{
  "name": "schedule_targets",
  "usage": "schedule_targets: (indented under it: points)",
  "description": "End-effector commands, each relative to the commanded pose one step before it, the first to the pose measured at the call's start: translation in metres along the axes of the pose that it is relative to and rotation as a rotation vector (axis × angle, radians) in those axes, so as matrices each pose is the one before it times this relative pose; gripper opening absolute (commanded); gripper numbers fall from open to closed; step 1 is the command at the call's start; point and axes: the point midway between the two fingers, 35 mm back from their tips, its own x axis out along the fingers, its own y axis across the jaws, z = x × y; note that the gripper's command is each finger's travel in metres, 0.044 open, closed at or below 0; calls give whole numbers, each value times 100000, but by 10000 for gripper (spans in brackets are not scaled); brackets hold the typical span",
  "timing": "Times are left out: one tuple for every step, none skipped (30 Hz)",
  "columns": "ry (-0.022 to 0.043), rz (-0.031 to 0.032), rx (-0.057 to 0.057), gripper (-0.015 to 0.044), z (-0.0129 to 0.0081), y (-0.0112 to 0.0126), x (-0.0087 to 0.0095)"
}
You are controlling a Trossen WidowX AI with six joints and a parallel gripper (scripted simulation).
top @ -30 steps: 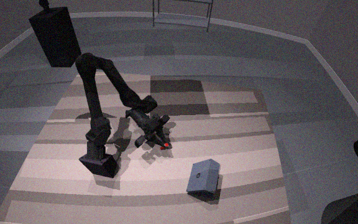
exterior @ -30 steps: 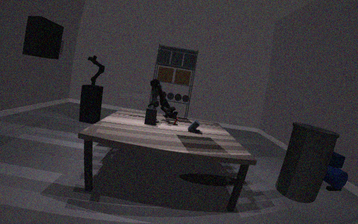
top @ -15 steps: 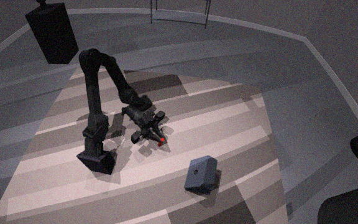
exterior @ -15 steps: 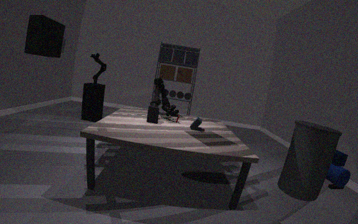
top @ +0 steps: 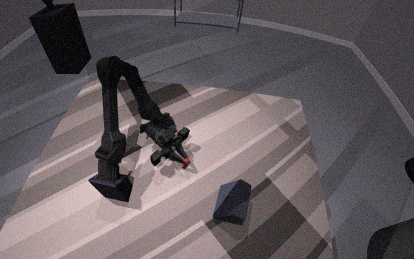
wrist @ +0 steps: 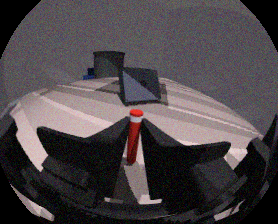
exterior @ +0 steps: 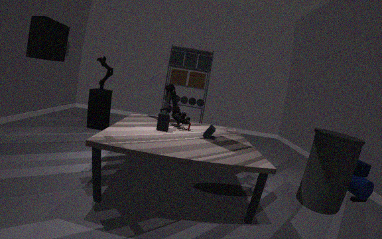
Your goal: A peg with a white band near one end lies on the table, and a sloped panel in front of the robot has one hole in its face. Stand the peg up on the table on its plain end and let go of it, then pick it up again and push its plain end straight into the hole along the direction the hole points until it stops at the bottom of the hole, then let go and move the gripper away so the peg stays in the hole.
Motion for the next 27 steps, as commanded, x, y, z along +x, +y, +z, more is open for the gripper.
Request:
schedule_targets:
  points:
    - [673,116,-142,50,12,66,-104]
    - [-138,-21,52,50,-49,-12,30]
    - [-160,-8,88,50,-68,-13,35]
    - [-117,24,81,50,-68,-8,24]
    - [-4,34,3,50,-26,1,-1]
    - [12,6,-78,50,-25,-3,-1]
    - [18,-17,-130,50,-30,-10,1]
    - [13,-33,-159,50,-32,-15,4]
    - [9,-35,-162,50,-33,-16,5]
    - [12,-28,-149,50,-33,-13,5]
    - [16,-18,-134,50,-34,-10,4]
    - [17,-16,-132,50,-35,-9,4]
    - [16,-18,-133,50,-34,-10,4]
    - [17,-19,-134,50,-34,-10,4]
    - [16,-19,-128,50,-34,-10,4]
    - [-2,-4,-14,50,19,-2,-3]
    - [-7,-4,-23,50,13,-3,-17]
    - [-16,-9,-51,50,30,-7,-38]
    - [-76,3,-118,50,22,-9,-35]
    - [-68,3,-106,50,20,-8,-31]
    - [-82,55,-28,50,-6,4,-16]
    - [-52,20,-21,50,-10,-1,-14]
    - [-28,1,-40,50,-13,-5,-16]
    - [-16,0,-43,50,-16,-5,-18]
    - [-15,2,-42,50,-18,-5,-19]
    - [-24,4,-39,50,-20,-5,-18]
    - [-38,6,-37,50,-21,-5,-17]
